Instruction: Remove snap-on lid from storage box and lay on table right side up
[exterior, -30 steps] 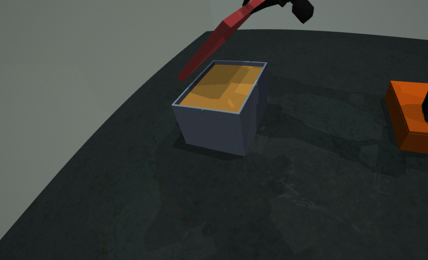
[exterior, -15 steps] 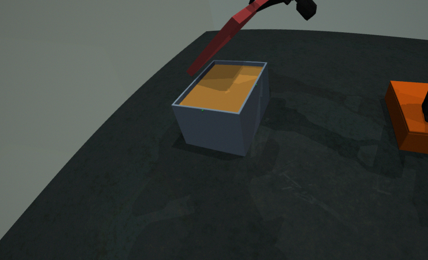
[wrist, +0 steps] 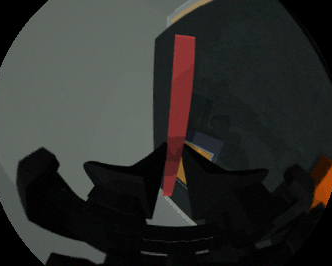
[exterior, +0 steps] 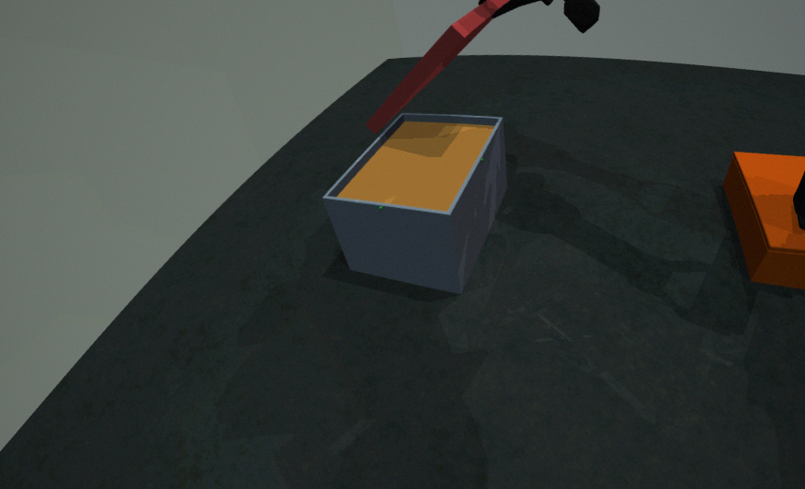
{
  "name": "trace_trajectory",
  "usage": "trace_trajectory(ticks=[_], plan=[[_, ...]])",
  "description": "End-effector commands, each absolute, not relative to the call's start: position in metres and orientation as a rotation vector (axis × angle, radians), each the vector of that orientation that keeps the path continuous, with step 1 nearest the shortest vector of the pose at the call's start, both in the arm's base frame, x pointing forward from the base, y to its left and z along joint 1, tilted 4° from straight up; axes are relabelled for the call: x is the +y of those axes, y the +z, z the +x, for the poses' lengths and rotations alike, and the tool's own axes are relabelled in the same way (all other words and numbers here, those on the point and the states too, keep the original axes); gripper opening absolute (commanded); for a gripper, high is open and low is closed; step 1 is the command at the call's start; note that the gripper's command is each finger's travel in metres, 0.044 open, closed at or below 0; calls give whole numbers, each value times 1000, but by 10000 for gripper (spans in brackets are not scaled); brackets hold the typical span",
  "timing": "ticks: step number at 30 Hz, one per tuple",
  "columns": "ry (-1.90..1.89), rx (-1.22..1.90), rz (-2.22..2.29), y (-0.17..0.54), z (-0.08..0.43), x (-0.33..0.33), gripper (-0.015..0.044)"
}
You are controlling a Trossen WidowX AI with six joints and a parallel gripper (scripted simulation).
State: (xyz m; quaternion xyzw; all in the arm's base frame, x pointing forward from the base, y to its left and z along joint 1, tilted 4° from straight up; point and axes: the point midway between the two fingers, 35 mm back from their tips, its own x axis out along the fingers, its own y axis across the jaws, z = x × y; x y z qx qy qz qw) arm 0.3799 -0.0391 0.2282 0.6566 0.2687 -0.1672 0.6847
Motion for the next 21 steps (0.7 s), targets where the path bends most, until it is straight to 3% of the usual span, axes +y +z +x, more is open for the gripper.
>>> trace_trajectory(ticks=[1,21], plan=[[-356,589,1465,235,382,-48,0],[-357,589,1462,235,383,-87,0]])
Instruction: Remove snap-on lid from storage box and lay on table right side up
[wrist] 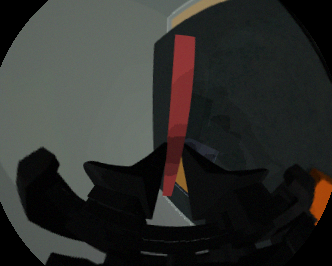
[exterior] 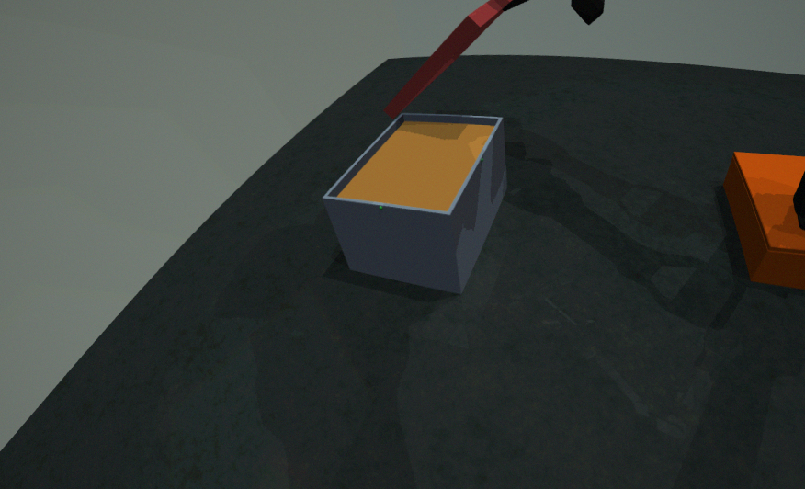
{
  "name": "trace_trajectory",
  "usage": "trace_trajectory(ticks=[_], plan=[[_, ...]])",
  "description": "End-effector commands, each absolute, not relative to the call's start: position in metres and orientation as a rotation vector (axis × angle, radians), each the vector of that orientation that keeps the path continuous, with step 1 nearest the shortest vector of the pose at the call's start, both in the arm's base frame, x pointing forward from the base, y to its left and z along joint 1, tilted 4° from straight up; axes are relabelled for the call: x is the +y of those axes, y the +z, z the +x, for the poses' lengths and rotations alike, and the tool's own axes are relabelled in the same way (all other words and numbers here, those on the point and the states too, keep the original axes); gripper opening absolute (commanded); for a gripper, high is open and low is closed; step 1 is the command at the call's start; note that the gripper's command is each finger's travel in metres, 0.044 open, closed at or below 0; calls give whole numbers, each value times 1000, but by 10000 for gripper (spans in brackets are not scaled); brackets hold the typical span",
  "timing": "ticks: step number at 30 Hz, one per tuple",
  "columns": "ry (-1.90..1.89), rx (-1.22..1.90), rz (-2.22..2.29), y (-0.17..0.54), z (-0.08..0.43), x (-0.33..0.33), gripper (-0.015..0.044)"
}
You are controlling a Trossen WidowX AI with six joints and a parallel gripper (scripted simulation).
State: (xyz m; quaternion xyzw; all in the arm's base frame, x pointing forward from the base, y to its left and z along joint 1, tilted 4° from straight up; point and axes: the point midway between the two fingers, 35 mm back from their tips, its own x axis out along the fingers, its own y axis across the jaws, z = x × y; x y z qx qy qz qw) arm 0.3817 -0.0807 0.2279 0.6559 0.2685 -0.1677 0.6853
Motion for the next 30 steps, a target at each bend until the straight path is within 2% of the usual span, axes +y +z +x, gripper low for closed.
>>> trace_trajectory(ticks=[1,30], plan=[[-357,588,1461,235,383,-89,0],[-359,587,1456,235,386,-147,0]])
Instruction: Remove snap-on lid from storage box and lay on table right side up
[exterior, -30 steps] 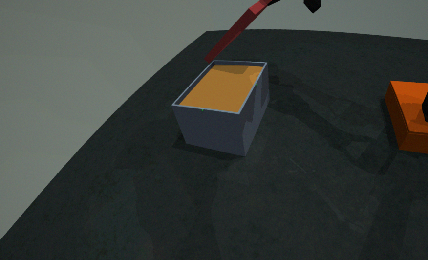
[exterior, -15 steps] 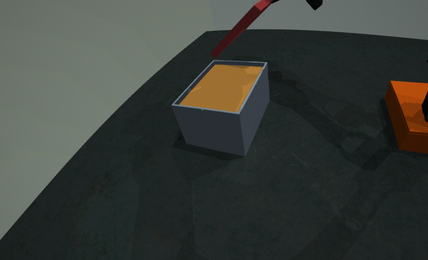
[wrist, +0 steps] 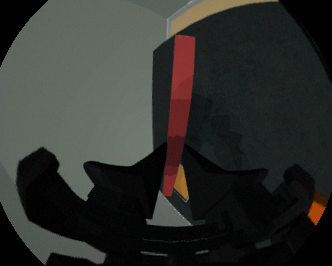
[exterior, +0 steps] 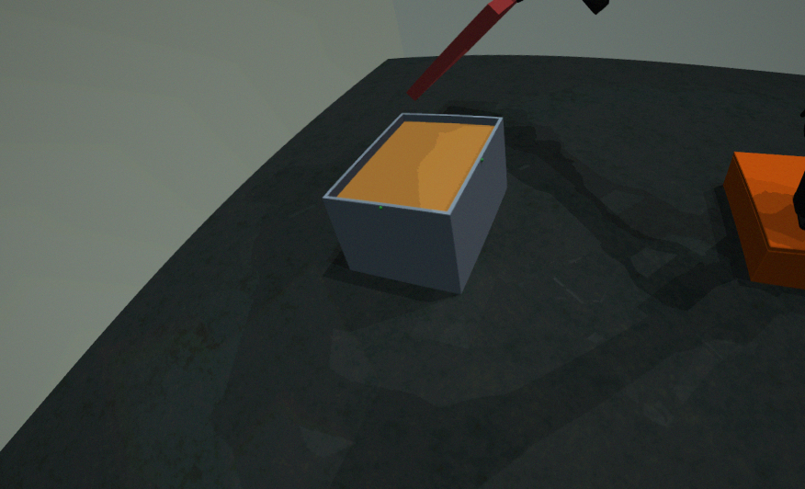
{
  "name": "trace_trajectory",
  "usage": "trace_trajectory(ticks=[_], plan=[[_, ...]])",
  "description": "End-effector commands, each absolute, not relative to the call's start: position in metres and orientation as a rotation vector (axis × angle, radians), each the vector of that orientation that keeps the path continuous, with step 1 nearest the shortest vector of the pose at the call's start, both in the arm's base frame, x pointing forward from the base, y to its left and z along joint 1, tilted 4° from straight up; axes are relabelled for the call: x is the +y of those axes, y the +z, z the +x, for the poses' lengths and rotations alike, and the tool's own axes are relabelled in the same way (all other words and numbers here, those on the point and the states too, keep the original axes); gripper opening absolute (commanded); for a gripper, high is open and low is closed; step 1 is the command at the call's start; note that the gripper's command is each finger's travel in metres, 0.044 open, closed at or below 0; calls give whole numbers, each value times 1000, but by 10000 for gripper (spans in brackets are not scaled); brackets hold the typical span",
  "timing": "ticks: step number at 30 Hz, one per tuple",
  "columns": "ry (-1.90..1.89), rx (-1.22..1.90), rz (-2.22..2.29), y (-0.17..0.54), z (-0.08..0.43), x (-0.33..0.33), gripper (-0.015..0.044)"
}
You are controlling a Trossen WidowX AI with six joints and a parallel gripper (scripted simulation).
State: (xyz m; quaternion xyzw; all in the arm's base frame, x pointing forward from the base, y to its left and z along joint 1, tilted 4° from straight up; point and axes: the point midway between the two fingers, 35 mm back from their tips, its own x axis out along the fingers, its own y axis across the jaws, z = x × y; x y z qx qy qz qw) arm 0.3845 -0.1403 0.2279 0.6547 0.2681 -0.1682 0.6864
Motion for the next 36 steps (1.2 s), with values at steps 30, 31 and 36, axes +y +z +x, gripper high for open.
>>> trace_trajectory(ticks=[30,31,36], plan=[[-360,586,1451,235,388,-207,0],[-360,586,1451,235,388,-209,0],[-361,586,1450,236,389,-219,0]])
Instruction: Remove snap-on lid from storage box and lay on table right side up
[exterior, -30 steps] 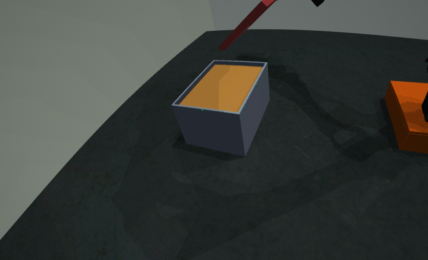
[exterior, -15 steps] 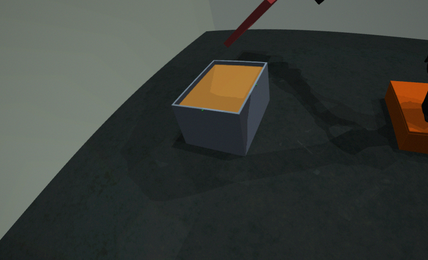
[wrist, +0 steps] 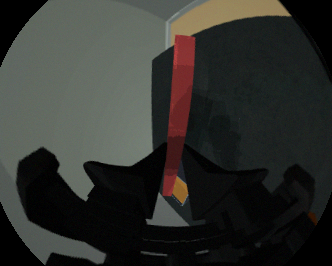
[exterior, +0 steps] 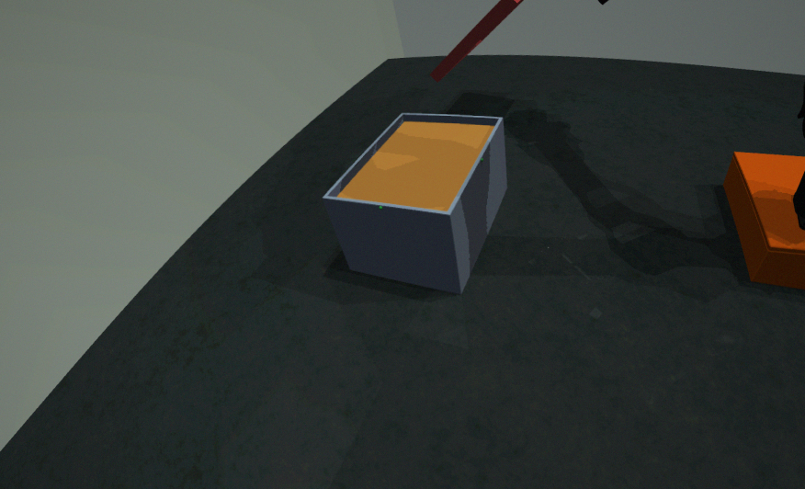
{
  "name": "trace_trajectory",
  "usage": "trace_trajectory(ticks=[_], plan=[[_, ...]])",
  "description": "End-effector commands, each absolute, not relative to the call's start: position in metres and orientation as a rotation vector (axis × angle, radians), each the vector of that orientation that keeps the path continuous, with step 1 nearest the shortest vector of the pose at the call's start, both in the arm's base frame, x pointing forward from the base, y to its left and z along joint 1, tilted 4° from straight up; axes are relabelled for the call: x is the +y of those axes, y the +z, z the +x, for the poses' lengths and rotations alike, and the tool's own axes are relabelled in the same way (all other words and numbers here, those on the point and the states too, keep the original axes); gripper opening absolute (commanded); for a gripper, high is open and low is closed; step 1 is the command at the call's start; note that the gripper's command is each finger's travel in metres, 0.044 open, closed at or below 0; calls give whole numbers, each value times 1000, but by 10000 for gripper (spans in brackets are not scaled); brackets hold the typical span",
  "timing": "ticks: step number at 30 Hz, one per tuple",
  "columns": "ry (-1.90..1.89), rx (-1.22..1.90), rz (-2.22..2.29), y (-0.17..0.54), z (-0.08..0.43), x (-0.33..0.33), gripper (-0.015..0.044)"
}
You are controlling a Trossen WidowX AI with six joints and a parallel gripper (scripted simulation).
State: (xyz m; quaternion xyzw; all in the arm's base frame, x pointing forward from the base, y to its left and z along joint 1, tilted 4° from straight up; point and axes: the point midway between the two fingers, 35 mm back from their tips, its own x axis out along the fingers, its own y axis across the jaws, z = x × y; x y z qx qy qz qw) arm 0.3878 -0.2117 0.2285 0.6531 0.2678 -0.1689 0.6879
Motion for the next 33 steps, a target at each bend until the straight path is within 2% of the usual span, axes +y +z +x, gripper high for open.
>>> trace_trajectory(ticks=[1,33], plan=[[-361,586,1450,236,389,-221,0],[-361,586,1449,214,389,-228,0]])
